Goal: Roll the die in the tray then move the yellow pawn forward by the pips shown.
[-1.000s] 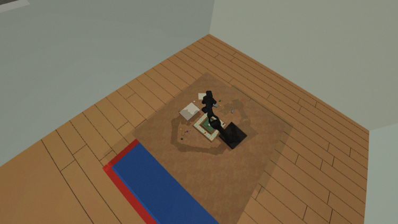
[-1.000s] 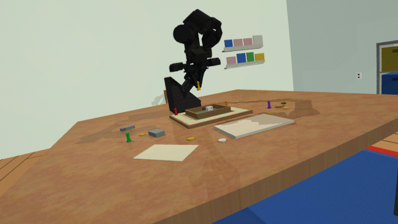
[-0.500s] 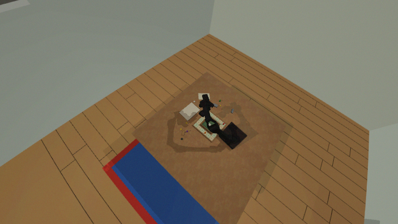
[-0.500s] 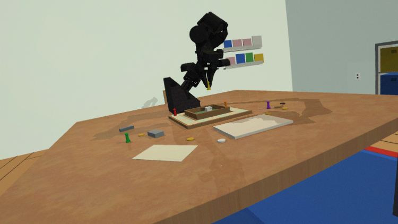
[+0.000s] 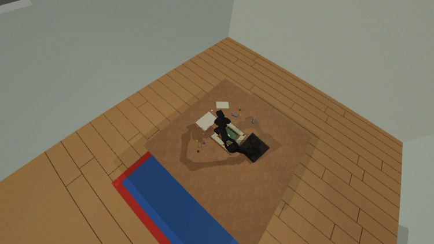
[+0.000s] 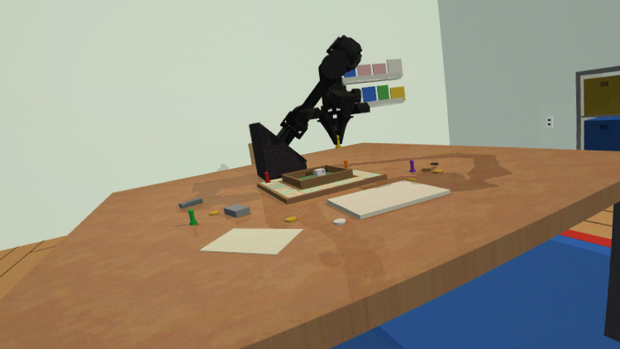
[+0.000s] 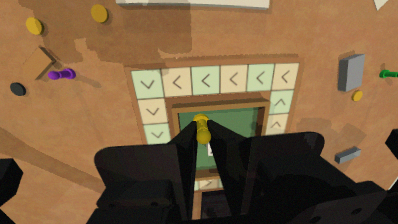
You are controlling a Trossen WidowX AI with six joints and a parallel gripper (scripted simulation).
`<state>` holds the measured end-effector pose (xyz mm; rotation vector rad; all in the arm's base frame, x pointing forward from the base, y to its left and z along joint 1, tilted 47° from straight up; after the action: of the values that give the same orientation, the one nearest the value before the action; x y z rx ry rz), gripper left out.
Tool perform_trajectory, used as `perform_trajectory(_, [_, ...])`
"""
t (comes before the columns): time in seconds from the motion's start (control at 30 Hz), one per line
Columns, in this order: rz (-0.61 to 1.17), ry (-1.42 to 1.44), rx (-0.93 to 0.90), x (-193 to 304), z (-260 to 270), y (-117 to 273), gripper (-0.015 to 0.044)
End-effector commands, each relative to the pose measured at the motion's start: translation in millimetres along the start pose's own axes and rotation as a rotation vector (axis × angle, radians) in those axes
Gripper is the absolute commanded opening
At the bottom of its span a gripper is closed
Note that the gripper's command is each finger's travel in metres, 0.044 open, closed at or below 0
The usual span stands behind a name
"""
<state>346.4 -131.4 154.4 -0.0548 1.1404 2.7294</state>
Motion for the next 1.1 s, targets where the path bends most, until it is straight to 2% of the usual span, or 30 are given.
perform_trajectory(0.0, [-0.002,-0.006,-0.005,8.4,12.9,-5.7,0.0])
perform_trajectory(0.6, [0.001,-0.005,-0.027,58.0,70.3,-35.5,0.0])
perform_trajectory(1.07, [0.001,-0.005,-0.03,60.4,73.2,-71.6,0.0])
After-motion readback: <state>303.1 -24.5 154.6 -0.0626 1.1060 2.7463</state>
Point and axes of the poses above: the point midway between the two fingers, 35 mm back from their tips, its own y axis back along the fingers, its own z axis across the jaws, x = y × z, the point moved 10 cm from there along y, back along the fingers, and after that the axes turned 2 degrees about y, right-handed, at the moved point
